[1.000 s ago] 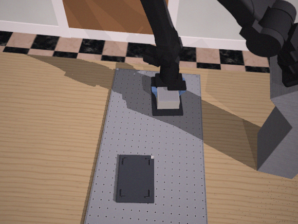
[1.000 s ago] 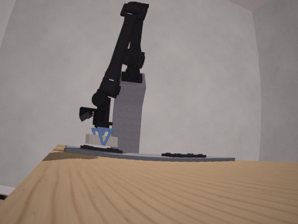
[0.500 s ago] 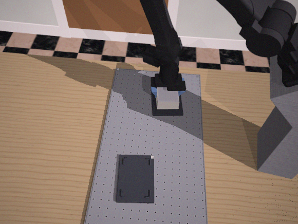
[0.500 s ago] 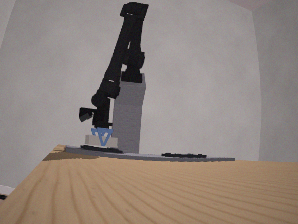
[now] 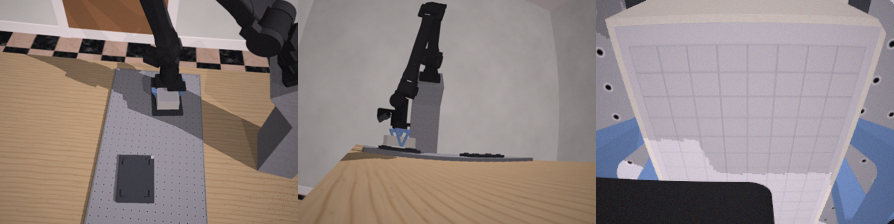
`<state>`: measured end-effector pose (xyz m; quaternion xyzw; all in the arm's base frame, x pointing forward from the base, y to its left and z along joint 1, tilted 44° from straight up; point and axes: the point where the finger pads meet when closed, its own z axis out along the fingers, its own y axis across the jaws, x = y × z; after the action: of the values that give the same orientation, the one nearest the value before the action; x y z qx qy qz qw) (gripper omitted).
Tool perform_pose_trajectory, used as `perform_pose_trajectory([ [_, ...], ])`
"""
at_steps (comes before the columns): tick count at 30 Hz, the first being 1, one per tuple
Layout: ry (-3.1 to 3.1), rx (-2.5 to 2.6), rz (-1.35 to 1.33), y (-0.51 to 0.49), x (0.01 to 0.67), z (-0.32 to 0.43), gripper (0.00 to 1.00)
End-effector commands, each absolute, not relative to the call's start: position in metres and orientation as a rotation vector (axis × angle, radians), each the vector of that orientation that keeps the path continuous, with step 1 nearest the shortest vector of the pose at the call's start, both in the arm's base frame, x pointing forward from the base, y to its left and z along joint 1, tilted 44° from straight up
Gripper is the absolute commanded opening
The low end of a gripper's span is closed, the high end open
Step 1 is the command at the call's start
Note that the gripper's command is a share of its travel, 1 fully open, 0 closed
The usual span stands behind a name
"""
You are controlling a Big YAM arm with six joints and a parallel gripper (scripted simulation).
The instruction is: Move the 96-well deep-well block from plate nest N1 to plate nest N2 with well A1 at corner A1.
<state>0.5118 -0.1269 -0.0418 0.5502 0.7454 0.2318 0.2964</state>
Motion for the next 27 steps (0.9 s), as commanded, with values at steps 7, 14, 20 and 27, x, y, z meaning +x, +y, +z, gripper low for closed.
perform_pose_trajectory([
  [7, 1.972, 1.457, 0.620, -0.1255, 0.5185, -0.0411, 0.00],
  [14, 1.970, 1.454, 0.621, -0.1252, 0.5199, -0.0414, 0.00],
  [20, 1.966, 1.448, 0.623, -0.1252, 0.5216, -0.0368, 0.00],
  [27, 1.974, 1.458, 0.620, -0.1246, 0.5205, -0.0449, 0.00],
])
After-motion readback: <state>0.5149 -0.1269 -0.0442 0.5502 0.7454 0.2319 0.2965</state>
